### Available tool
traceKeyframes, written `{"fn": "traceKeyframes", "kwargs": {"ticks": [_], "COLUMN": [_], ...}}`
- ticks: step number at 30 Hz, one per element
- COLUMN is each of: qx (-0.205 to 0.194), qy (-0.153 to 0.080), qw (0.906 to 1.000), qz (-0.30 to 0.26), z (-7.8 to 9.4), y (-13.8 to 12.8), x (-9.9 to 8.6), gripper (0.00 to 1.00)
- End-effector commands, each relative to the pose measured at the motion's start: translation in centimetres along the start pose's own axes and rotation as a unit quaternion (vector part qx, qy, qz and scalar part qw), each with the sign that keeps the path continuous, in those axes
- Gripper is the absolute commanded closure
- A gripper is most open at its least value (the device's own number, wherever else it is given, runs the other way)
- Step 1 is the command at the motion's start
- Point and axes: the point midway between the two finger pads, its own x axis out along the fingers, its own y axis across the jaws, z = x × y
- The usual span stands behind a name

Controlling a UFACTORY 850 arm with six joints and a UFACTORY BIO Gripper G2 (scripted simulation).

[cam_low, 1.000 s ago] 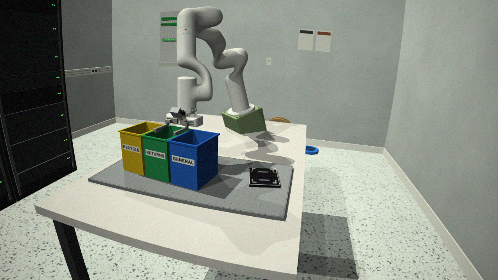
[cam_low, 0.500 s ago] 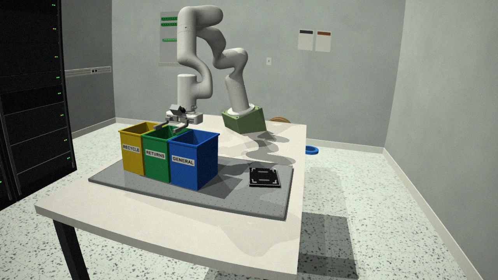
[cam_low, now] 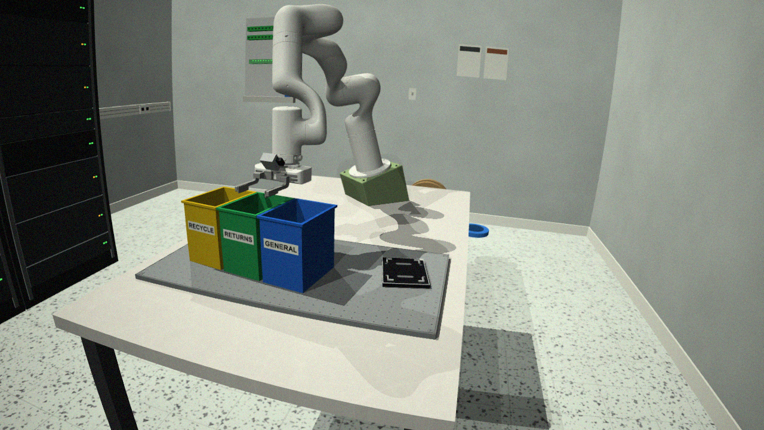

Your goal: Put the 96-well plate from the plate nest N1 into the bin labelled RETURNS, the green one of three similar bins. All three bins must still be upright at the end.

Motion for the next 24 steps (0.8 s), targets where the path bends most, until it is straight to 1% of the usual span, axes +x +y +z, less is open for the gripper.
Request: {"fn": "traceKeyframes", "kwargs": {"ticks": [1, 6, 8, 10, 12, 13, 24], "qx": [0.000, 0.000, 0.000, 0.000, 0.000, 0.000, 0.000], "qy": [-0.001, -0.001, -0.001, -0.001, -0.001, -0.001, -0.001], "qw": [1.0000, 1.0000, 0.9994, 0.9994, 0.9978, 0.9975, 0.9975], "qz": [0.000, 0.000, 0.033, 0.033, 0.067, 0.071, 0.071], "z": [0.2, 0.2, 0.6, 0.6, 1.0, 1.1, 3.2], "y": [0.0, 0.0, 0.4, 0.4, 0.9, 1.1, 3.6], "x": [0.1, 0.1, -0.8, -0.8, -1.6, -2.0, -6.5], "gripper": [0.82, 0.82, 0.82, 0.82, 0.82, 0.82, 0.82]}}
